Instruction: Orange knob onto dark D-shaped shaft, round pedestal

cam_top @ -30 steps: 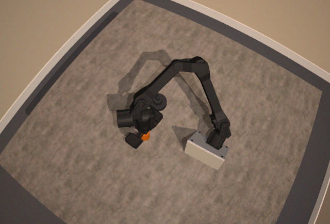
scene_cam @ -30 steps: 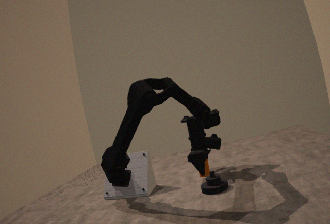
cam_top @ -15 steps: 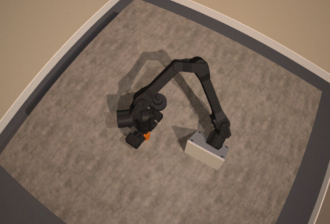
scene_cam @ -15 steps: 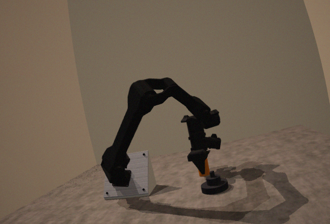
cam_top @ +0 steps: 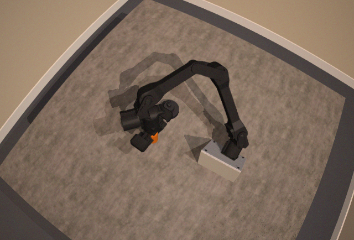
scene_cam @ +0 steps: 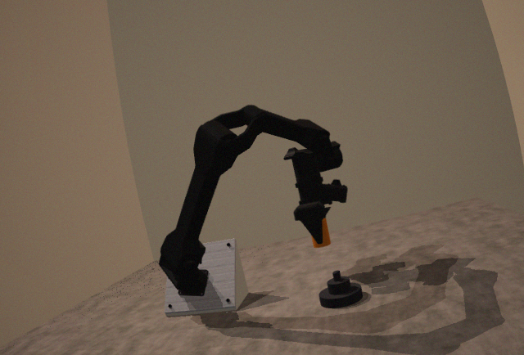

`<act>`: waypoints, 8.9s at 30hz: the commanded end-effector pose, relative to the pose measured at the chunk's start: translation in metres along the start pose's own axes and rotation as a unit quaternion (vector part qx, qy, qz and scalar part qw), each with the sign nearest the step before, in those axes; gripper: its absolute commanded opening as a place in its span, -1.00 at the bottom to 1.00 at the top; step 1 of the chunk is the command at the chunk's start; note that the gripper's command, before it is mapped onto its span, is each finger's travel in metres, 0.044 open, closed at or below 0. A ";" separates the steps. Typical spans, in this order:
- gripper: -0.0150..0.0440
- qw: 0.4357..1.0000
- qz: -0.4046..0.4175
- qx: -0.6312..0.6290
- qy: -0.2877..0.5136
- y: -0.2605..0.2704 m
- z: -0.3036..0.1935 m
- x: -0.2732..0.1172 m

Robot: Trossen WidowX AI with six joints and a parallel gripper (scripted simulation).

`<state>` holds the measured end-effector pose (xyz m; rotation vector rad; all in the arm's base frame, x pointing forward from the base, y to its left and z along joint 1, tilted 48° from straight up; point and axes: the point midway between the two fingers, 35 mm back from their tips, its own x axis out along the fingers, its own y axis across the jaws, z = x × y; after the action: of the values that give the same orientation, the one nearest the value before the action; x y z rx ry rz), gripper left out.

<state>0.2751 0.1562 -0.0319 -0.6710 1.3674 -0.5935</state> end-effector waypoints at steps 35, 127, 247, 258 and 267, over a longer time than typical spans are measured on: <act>-0.49 1.000 0.009 0.000 -0.001 -0.069 0.027 -0.042; -0.49 0.995 -0.005 -0.098 0.000 -0.174 0.049 0.017; -0.49 0.916 -0.005 -0.401 0.001 -0.174 0.049 0.019; -0.49 0.917 -0.005 -0.399 0.001 -0.175 0.048 0.025; -0.49 0.917 -0.005 -0.399 0.001 -0.175 0.048 0.032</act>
<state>0.3267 0.0201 0.0798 -1.3211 1.6026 -0.0106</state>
